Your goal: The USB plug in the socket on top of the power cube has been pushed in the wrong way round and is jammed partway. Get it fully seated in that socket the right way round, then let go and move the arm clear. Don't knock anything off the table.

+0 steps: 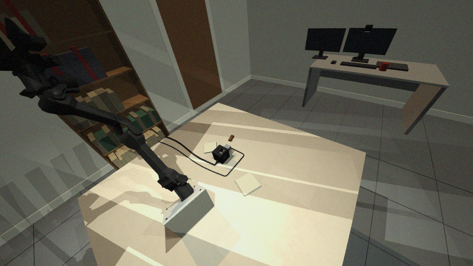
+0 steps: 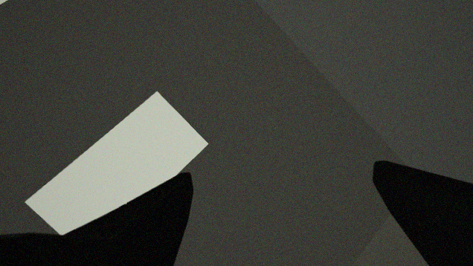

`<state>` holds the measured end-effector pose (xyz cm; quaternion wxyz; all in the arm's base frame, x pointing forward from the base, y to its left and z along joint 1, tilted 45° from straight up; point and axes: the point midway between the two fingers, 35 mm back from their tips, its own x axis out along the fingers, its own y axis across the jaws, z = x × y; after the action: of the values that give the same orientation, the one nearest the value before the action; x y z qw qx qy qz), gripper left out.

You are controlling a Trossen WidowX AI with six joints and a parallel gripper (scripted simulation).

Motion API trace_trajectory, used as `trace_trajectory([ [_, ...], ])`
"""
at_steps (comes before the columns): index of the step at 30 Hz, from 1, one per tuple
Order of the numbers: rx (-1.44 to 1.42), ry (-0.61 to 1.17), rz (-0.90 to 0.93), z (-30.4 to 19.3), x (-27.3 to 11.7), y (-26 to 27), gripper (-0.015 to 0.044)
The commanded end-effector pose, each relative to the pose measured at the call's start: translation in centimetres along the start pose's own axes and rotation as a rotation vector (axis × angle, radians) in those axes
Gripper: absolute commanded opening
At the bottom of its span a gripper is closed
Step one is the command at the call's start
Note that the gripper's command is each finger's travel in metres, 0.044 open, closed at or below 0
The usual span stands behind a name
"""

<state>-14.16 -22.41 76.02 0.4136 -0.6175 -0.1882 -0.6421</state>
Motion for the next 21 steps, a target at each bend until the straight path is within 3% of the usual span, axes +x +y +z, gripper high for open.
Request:
trace_trajectory([
  [1,0.015,0.009,0.003,-0.3,0.0,0.2,0.0426],
  [8,0.445,0.270,0.115,-7.6,-0.8,10.6,0.0440],
  [21,1.019,0.669,0.399,-9.5,-6.4,31.0,0.0440],
])
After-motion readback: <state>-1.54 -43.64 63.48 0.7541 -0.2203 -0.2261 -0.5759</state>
